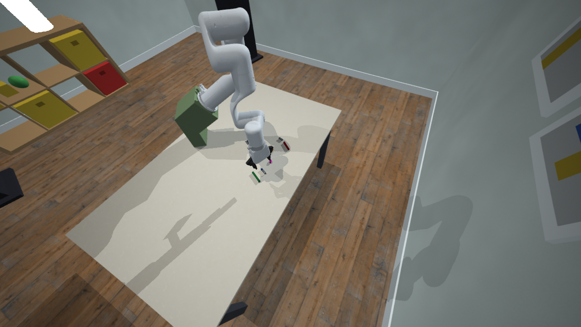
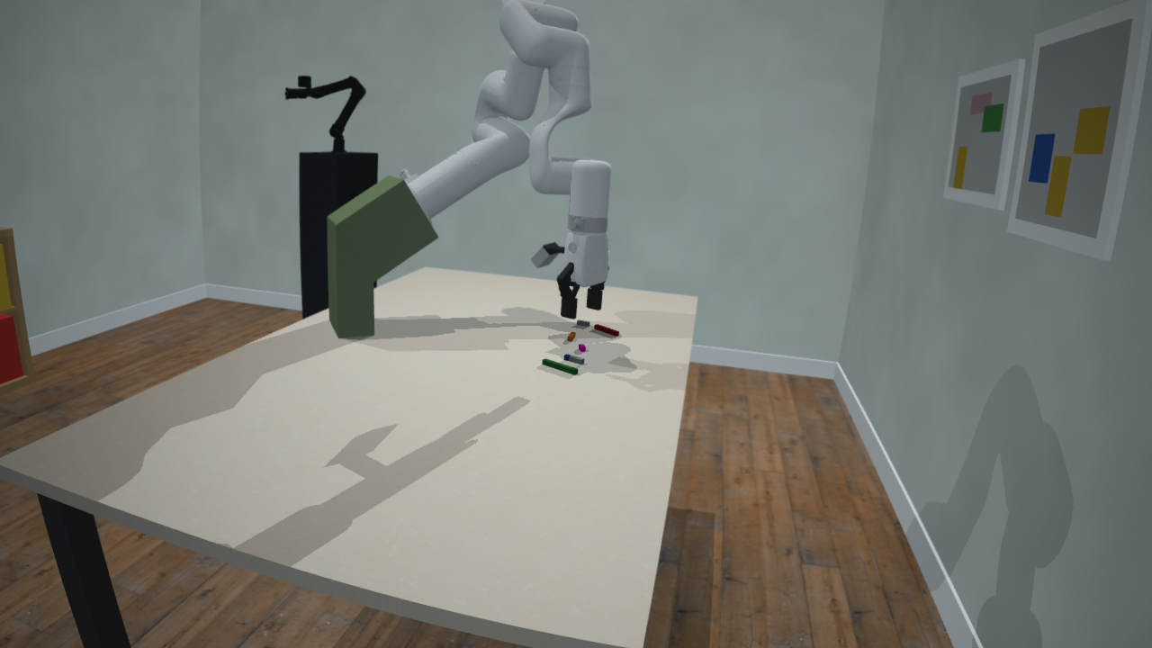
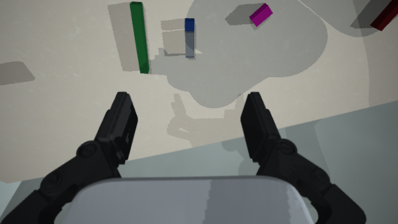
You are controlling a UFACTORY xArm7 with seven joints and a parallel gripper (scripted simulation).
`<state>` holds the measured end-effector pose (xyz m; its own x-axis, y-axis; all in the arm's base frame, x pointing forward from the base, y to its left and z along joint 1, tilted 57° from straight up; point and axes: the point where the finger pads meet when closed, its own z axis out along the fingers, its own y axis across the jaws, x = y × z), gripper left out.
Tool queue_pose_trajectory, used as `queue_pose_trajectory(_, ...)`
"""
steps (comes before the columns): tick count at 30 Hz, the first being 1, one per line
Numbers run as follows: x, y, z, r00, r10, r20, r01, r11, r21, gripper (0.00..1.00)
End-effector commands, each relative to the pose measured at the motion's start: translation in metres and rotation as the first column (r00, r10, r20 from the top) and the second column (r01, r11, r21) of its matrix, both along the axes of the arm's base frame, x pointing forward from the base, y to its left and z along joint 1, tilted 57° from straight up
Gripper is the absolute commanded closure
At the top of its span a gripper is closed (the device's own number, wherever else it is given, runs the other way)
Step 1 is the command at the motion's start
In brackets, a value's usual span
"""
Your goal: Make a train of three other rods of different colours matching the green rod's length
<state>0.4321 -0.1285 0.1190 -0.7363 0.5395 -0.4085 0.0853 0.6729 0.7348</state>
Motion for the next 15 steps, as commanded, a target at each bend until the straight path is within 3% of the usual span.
queue_pose_trajectory(1,0.000,-0.002,0.000,1.000,-0.003,0.001,0.003,1.000,-0.001,0.00)
queue_pose_trajectory(9,0.000,0.000,0.001,1.000,-0.007,-0.002,0.007,1.000,0.005,0.00)
queue_pose_trajectory(15,0.004,0.031,0.021,0.989,-0.112,-0.092,0.126,0.978,0.164,0.00)
